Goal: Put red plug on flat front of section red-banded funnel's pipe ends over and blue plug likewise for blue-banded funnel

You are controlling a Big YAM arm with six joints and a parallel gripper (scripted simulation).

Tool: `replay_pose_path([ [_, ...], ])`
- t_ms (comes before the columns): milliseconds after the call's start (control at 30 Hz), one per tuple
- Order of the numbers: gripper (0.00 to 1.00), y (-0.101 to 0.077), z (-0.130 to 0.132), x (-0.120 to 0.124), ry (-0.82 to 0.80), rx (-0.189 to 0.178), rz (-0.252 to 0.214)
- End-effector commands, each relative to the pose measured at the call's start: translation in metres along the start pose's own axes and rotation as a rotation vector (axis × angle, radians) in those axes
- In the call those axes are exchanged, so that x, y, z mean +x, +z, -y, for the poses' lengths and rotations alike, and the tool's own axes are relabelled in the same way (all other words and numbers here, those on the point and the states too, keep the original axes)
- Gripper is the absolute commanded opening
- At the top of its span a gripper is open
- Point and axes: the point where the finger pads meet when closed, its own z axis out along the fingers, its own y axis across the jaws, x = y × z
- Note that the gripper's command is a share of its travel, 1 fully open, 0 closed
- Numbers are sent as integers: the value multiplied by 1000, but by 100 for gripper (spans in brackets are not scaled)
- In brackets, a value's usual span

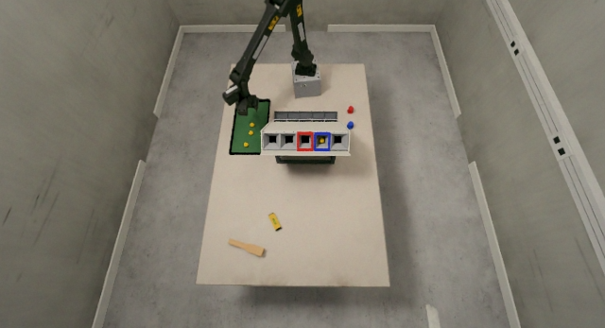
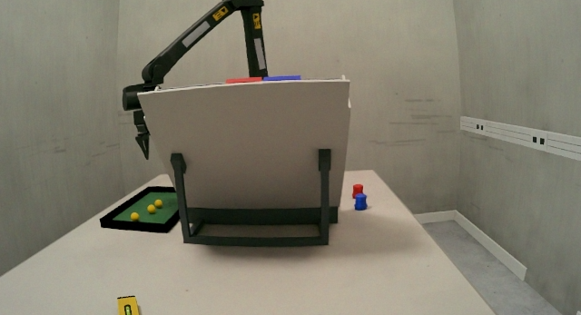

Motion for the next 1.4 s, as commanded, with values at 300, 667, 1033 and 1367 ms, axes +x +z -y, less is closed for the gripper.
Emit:
replay_pose_path([
  [300, 80, -4, 21, -14, 0, 11, 12],
  [667, 80, -4, 25, -16, 0, 11, 12],
  [1033, 80, -4, 28, -17, -1, 12, 13],
  [1367, 80, 42, 25, -16, -1, 12, 13],
])
